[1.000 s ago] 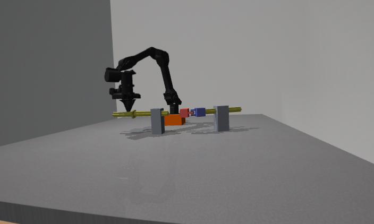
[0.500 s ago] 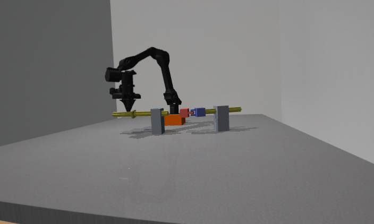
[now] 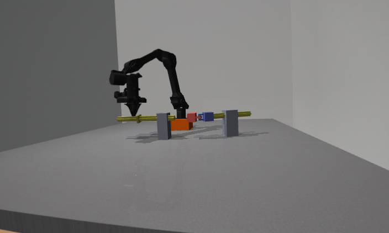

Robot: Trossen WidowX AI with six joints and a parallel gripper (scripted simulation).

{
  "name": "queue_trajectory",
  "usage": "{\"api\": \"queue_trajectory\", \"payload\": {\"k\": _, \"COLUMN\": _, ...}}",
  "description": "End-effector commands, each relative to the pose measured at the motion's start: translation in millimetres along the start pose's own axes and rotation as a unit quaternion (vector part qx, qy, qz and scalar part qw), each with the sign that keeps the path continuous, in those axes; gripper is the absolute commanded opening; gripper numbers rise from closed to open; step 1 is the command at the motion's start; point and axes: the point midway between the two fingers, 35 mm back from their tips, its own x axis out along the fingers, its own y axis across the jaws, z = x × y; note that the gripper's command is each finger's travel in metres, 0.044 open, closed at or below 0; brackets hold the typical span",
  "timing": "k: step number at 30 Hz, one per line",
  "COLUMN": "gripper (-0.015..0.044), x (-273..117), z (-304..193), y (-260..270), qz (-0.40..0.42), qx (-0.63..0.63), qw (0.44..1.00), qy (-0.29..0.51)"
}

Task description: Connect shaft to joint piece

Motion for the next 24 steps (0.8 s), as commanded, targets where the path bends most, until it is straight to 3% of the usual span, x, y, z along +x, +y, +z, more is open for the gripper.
{"api": "queue_trajectory", "payload": {"k": 1, "gripper": 0.0000, "x": 3.4, "z": -1.2, "y": -0.4, "qz": 0.000, "qx": 0.000, "qw": 1.000, "qy": 0.000}}
{"api": "queue_trajectory", "payload": {"k": 24, "gripper": 0.0000, "x": 3.8, "z": -1.4, "y": -0.5, "qz": 0.000, "qx": 0.000, "qw": 1.000, "qy": -0.003}}
